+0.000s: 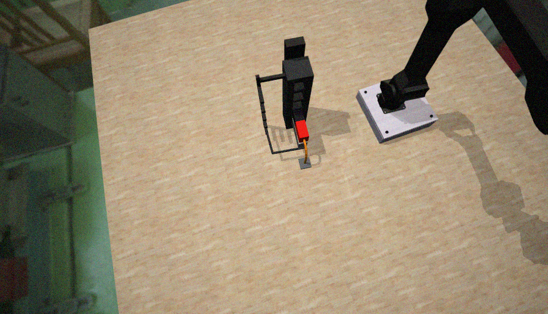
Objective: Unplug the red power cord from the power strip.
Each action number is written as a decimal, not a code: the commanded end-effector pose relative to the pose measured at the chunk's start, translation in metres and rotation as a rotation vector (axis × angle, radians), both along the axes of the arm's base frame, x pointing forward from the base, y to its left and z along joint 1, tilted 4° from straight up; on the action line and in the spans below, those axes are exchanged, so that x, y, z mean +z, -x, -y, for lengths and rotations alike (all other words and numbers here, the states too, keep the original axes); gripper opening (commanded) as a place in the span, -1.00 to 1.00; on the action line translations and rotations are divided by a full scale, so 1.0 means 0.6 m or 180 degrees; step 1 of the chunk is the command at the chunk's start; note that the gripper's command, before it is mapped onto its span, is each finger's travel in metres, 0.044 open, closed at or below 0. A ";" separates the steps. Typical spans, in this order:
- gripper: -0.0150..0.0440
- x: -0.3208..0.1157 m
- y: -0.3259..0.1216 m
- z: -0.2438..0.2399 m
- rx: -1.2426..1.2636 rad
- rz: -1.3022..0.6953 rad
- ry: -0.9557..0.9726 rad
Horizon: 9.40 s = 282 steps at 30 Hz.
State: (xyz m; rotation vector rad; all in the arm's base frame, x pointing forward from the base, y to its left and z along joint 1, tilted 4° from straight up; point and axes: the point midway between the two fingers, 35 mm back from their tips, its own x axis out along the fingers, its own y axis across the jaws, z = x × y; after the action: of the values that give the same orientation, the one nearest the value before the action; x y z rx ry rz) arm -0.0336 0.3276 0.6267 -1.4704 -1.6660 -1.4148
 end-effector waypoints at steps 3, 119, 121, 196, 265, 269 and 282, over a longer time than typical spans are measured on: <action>0.60 -0.015 -0.023 -0.028 -0.0446 0.0126 0.0134; 0.05 -0.838 -0.514 0.444 0.1674 0.8962 0.1074; 0.05 -0.838 -0.514 0.444 0.1674 0.8962 0.1074; -0.05 -0.851 -0.513 0.369 0.1701 0.8886 0.1184; 0.05 -0.858 -0.516 0.426 0.1670 0.8962 0.1073; 0.05 -0.858 -0.516 0.426 0.1670 0.8962 0.1073; 0.05 -0.858 -0.516 0.426 0.1670 0.8962 0.1073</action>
State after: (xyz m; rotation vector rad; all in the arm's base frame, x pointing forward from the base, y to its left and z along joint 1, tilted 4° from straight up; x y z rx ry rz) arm 0.2782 0.0726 0.1164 -1.2313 1.1342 1.1198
